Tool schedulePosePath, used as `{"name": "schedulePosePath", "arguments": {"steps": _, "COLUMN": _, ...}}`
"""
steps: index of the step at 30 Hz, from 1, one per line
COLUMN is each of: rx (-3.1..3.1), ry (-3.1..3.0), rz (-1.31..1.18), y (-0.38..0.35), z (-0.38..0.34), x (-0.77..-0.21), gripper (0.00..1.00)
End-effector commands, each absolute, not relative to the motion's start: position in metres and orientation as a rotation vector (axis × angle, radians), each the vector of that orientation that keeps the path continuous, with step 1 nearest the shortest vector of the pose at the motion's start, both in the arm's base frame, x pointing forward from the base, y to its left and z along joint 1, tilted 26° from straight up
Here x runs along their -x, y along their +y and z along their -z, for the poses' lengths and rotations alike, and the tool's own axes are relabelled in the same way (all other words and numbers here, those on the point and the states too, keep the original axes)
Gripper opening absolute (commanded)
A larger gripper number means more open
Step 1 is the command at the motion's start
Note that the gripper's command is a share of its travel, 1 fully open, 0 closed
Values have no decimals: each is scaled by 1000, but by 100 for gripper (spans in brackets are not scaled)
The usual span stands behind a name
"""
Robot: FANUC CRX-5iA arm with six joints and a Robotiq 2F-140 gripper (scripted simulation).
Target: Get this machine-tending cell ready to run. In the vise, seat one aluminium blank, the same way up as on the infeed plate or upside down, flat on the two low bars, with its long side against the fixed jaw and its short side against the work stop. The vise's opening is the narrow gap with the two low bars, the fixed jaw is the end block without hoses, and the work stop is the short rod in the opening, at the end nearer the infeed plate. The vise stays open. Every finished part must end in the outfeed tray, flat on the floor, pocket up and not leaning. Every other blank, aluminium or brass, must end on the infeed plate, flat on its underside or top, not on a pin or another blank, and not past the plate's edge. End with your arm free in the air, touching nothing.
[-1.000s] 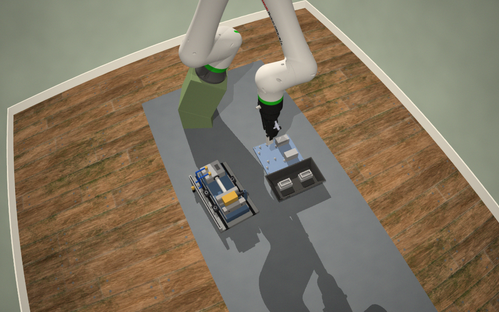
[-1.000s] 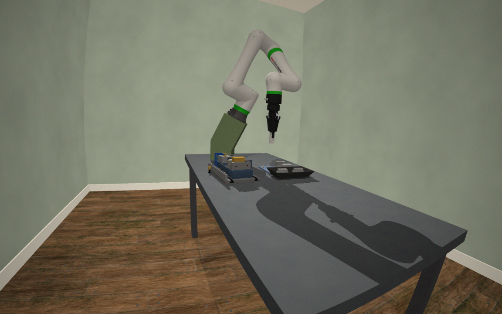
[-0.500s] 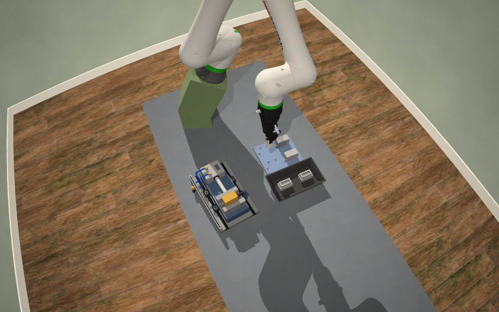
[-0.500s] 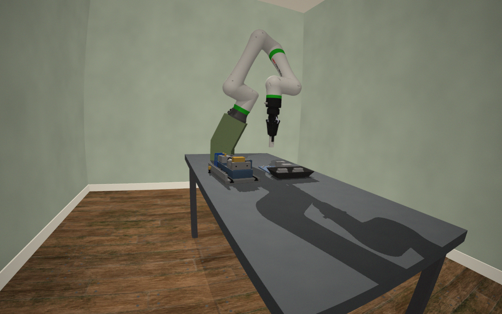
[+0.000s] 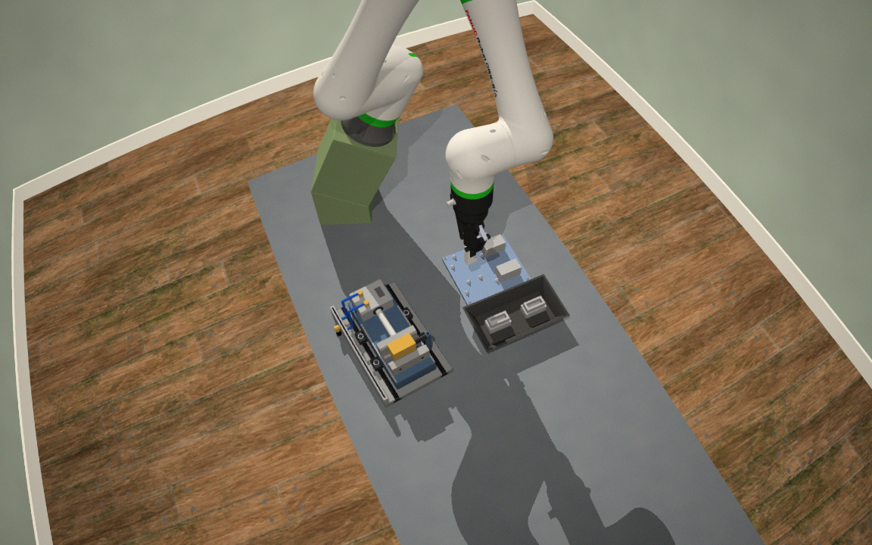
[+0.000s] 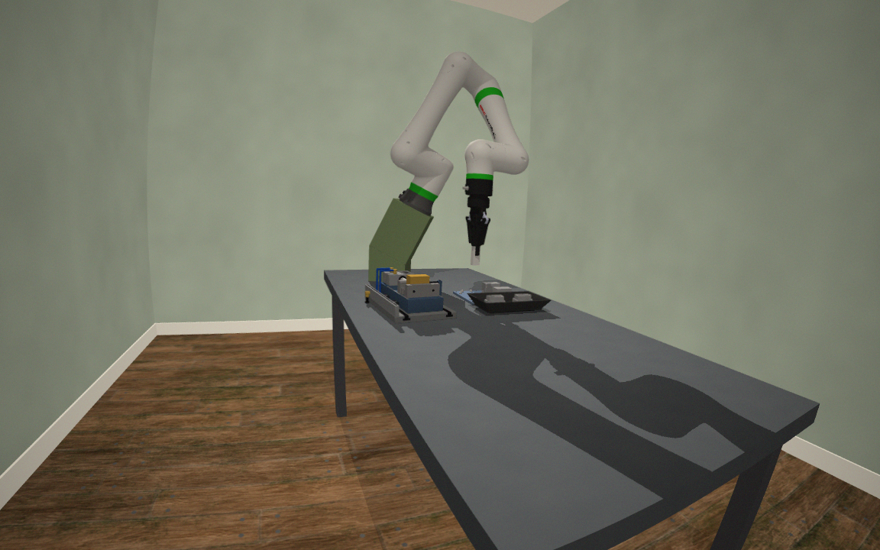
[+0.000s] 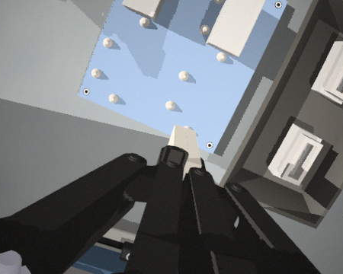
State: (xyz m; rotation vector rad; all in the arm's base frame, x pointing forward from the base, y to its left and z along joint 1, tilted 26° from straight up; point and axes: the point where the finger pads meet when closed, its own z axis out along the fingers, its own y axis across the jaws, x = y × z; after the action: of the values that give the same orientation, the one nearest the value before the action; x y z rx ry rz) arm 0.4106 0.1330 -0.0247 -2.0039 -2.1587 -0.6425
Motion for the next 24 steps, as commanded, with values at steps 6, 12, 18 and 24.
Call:
{"name": "schedulePosePath", "arguments": {"steps": 6, "rx": 2004, "ry": -2159, "rz": 643, "y": 137, "z": 34, "x": -413, "gripper": 0}}
{"name": "schedulePosePath", "arguments": {"steps": 12, "rx": 2004, "ry": -2159, "rz": 643, "y": 137, "z": 35, "x": -413, "gripper": 0}}
{"name": "schedulePosePath", "arguments": {"steps": 18, "rx": 2004, "ry": -2159, "rz": 643, "y": 137, "z": 35, "x": -413, "gripper": 0}}
{"name": "schedulePosePath", "arguments": {"steps": 24, "rx": 2004, "ry": -2159, "rz": 643, "y": 137, "z": 35, "x": -413, "gripper": 0}}
